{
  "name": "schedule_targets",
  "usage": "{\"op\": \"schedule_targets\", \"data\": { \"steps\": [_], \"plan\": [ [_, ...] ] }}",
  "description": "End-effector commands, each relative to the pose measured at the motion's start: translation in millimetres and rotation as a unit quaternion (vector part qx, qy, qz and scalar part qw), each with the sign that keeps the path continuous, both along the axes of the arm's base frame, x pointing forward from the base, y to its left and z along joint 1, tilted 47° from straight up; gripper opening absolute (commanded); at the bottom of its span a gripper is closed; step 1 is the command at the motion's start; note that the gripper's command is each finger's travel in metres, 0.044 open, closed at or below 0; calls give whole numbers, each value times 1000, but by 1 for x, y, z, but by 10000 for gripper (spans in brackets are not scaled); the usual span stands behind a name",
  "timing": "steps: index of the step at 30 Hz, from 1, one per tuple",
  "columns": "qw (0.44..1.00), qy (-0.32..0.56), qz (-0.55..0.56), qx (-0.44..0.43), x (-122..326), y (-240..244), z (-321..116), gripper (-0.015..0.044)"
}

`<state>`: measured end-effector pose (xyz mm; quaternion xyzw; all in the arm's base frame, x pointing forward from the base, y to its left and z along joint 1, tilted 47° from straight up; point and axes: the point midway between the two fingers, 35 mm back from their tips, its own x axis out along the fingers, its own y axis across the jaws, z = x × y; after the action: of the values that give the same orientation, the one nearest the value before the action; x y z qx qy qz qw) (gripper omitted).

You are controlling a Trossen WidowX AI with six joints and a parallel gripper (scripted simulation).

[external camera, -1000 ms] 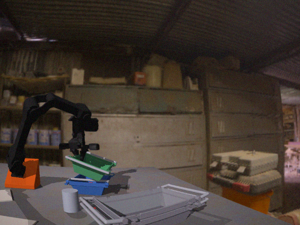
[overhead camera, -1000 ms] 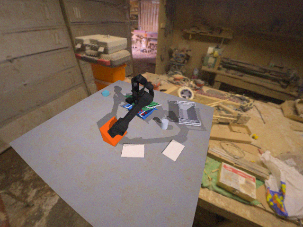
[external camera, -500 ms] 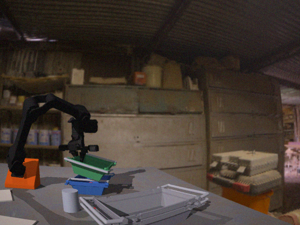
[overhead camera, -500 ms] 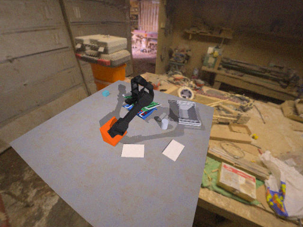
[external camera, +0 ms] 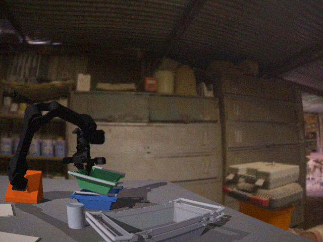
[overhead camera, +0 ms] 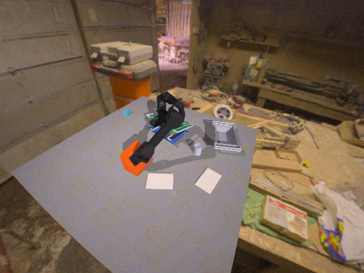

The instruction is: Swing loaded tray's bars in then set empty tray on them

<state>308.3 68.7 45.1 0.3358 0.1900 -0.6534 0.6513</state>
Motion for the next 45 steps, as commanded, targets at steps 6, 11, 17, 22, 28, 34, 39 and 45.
{"op": "schedule_targets", "data": {
  "steps": [6,11,17,22,28,34,39,45],
  "plan": [
    [1000,13,-4,2,-4,-4,-7,0],
    [1000,13,-4,2,-4,-4,-7,0],
    [1000,13,-4,2,-5,-7,-11,0],
    [1000,13,-4,2,-6,-8,-14,0],
    [1000,13,-4,2,-6,-8,-14,0],
    [1000,13,-4,2,-6,-8,-14,0],
    [1000,13,-4,2,-6,-8,-14,0],
    [1000,13,-4,2,-6,-8,-14,0]
  ]
}}
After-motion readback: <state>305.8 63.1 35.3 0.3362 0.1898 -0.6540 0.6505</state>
